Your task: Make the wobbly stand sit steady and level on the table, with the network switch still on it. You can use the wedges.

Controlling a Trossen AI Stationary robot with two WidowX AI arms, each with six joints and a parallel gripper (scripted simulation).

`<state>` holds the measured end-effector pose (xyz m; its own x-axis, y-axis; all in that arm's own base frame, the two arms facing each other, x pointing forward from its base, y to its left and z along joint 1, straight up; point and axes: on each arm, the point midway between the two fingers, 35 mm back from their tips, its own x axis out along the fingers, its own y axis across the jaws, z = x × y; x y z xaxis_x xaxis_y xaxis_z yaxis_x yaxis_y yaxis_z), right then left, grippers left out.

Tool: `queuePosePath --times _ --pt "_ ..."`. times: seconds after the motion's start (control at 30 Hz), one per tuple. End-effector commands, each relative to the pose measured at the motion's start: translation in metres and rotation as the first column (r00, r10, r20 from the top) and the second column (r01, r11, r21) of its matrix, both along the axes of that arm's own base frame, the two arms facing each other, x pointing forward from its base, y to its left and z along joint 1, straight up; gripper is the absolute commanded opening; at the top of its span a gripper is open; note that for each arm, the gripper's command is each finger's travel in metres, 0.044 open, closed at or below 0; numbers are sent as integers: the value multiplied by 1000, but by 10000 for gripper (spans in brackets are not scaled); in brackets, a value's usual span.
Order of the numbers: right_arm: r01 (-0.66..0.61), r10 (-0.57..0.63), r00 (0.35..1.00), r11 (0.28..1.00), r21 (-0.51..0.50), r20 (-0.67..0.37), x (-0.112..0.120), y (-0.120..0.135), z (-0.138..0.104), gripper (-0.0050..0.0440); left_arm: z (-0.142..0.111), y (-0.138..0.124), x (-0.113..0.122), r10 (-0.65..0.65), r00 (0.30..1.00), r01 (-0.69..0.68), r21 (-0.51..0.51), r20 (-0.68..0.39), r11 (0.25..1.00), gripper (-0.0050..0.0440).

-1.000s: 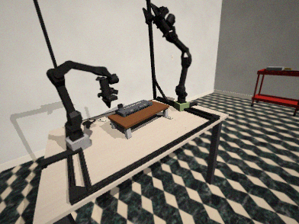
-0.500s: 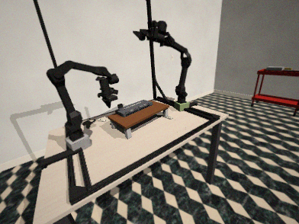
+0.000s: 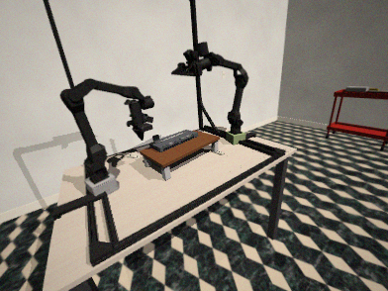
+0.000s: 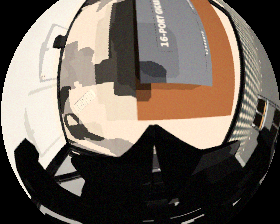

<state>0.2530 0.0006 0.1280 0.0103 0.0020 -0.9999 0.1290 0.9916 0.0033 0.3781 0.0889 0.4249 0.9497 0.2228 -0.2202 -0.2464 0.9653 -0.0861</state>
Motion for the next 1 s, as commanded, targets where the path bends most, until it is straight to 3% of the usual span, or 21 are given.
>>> queuePosePath --times 0.0,0.17,0.4,0.57,0.73,0.97 --pt "0 0 1000 1000 0 0 0 0 0 0 -53 -3 -2 -10 986 4 -38 -165 999 440" --pt "0 0 1000 1000 0 0 0 0 0 0 -121 -11 -21 -35 918 -2 -92 -396 996 440" --pt "0 0 1000 1000 0 0 0 0 0 0 -129 -11 -24 -36 905 -7 -100 -425 995 440" --pt "0 0 1000 1000 0 0 0 0 0 0 -188 -22 -56 -72 776 -26 -146 -626 989 440" --pt "0 0 1000 1000 0 0 0 0 0 0 -238 -33 -98 -114 603 -56 -185 -789 981 440" --pt "0 0 1000 1000 0 0 0 0 0 0 -241 -34 -101 -116 587 -63 -188 -801 980 440"
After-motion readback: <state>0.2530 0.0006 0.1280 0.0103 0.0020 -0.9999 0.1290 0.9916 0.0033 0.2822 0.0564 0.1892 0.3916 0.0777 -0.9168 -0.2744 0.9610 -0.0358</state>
